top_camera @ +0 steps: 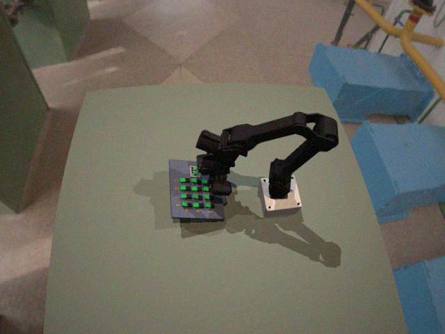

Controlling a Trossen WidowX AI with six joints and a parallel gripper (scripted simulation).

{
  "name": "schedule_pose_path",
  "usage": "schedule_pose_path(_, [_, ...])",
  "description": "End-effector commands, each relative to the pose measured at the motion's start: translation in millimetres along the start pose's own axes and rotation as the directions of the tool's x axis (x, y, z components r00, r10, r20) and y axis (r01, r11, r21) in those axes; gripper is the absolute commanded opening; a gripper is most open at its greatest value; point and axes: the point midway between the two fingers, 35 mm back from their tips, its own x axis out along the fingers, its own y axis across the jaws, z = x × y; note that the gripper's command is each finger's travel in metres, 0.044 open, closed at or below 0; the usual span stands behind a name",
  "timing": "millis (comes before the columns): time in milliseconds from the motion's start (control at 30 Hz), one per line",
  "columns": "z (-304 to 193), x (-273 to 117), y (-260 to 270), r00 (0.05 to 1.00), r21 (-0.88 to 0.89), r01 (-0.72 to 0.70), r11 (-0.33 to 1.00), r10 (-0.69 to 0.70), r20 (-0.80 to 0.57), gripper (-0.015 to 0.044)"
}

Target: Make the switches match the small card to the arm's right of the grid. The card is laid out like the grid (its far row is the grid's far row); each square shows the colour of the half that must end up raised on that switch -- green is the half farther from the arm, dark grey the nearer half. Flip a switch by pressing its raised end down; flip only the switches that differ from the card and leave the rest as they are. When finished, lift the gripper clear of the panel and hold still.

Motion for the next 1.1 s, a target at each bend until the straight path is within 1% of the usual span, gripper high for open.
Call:
schedule_pose_path(0, [0.4, 0.8, -0.1, 1.000, 0.004, 0.001, 1.000, -0.002, 0.002, 0.0000])
schedule_pose_path(533, [0.3, 2.9, -0.1, 1.000, 0.004, 0.001, 1.000, -0.001, 0.002, 0.0000])
schedule_pose_path(600, [2.1, -7.7, -0.6, 1.000, 0.000, 0.000, 1.000, 0.000, -0.003, 0.0000])
schedule_pose_path(700, [3.9, -51.0, -0.7, 1.000, 0.003, 0.002, 1.000, -0.002, -0.021, 0.0000])
schedule_pose_path(733, [3.2, -59.4, -0.2, 1.000, 0.004, 0.002, 1.000, -0.002, -0.024, 0.0000])
schedule_pose_path(933, [4.4, -62.4, 0.9, 1.000, 0.004, 0.002, 1.000, -0.001, -0.026, 0.0000])
schedule_pose_path(1067, [33.0, -65.7, 24.5, 1.000, 0.005, -0.001, 1.000, 0.001, -0.027, 0.0000])
